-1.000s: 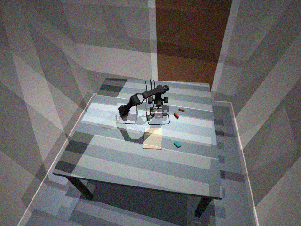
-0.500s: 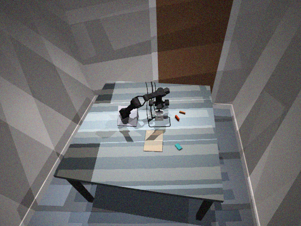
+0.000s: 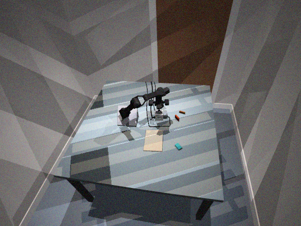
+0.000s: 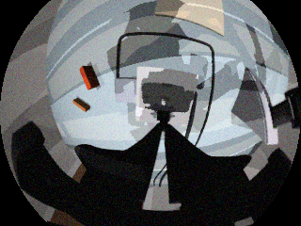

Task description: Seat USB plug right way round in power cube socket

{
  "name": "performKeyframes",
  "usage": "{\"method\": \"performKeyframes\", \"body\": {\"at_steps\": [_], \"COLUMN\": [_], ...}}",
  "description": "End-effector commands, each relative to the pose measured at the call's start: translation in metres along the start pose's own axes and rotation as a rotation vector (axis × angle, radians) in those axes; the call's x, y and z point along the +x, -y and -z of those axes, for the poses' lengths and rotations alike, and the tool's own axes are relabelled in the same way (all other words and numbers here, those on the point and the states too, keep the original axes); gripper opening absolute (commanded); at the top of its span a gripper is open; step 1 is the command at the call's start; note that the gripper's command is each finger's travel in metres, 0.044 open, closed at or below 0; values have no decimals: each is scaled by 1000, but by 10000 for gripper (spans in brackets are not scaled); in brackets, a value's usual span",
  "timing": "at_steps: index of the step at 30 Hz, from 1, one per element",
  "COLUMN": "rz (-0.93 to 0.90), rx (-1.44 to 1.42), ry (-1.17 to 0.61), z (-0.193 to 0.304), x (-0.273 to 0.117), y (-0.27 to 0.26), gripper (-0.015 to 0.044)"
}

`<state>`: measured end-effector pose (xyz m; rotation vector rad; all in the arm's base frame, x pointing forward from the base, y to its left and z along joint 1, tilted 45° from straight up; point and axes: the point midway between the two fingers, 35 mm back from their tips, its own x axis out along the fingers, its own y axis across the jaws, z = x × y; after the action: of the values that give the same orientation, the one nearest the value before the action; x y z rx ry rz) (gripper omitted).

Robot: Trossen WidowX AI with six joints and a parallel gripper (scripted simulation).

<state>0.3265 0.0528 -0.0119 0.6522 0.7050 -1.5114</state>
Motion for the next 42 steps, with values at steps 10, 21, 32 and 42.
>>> {"method": "performKeyframes", "body": {"at_steps": [10,21,32,42], "rz": [0,0,-2,-2], "rx": [0,0,0,0], "ry": [5,5,0,0], "z": [-2,-2,0,0], "x": [2,2,0,0], "y": [-1,-1,0,0], "gripper": [0,0,95,95]}}
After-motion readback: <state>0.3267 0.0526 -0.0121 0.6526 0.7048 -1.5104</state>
